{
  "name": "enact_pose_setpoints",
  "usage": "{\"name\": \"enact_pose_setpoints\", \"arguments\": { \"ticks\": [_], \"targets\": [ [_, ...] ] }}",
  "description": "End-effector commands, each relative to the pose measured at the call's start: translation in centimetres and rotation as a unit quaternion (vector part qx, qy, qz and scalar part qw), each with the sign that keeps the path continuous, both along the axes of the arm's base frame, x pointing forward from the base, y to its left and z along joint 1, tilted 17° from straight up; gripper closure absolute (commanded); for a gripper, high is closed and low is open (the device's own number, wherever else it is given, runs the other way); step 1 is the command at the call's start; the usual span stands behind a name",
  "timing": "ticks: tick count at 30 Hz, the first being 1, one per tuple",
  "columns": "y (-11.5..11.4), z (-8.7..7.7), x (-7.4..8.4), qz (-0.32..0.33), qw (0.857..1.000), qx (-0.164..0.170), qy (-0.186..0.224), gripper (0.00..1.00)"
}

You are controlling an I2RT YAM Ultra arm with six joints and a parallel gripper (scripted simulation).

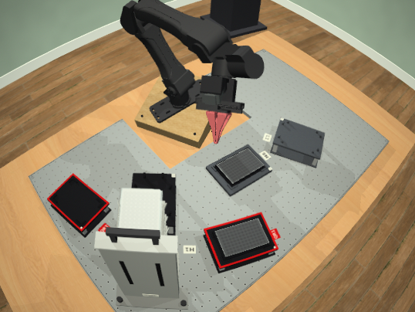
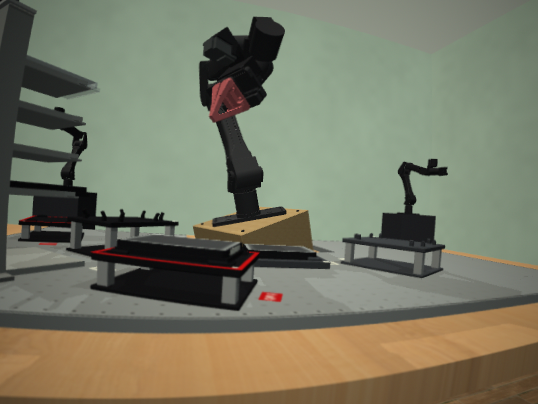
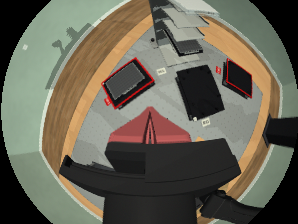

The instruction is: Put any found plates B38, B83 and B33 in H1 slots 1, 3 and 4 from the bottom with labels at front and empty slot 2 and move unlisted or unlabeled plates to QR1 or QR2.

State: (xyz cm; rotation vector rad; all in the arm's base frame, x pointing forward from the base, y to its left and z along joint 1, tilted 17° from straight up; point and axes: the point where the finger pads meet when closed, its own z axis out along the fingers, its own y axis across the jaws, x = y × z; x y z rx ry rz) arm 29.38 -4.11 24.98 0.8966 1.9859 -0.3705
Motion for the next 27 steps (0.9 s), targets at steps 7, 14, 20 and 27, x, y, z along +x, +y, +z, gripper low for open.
{"name": "enact_pose_setpoints", "arguments": {
  "ticks": [7,14,20,27],
  "targets": [
    [-0.29,0.04,-0.97,-0.064,0.996,0.059,0.014,1.00],
    [-0.29,0.04,-0.97,-0.098,0.989,0.103,0.029,1.00],
    [-0.29,0.03,-0.98,-0.117,0.984,0.128,0.038,1.00],
    [-0.29,0.03,-0.98,-0.151,0.972,0.172,0.053,1.00]
  ]
}}
